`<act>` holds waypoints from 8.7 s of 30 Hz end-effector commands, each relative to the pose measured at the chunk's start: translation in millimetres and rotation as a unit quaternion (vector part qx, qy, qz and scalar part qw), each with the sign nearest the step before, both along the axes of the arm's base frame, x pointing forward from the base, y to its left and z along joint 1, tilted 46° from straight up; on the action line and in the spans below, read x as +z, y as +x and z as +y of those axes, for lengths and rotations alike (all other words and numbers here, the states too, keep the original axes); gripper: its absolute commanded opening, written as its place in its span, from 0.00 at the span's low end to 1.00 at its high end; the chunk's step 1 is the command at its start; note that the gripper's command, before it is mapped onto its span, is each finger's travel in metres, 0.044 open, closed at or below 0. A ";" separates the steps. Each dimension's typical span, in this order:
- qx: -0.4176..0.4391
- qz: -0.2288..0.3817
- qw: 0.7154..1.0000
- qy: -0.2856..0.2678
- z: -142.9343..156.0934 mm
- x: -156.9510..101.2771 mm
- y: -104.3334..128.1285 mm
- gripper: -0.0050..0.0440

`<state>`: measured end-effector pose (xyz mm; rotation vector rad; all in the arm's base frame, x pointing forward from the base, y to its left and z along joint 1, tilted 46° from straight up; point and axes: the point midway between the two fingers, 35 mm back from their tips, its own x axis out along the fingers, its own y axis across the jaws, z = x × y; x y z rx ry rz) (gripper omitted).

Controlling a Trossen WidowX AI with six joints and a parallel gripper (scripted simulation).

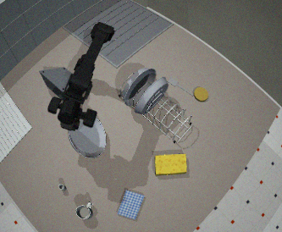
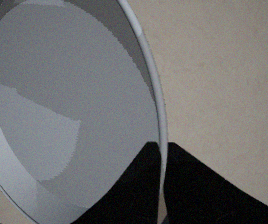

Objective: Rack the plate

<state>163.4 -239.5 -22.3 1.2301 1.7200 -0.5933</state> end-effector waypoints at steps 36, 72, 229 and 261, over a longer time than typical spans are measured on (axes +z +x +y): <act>0.154 -0.153 0.967 -0.135 -33.1 43.6 -9.2 0.10; 0.329 -0.329 0.842 -0.274 -57.3 69.8 -21.7 0.10; 0.588 -0.573 0.303 -0.484 -21.8 169.8 251.8 0.10; 0.593 -0.578 0.300 -0.473 -18.6 164.8 251.1 0.10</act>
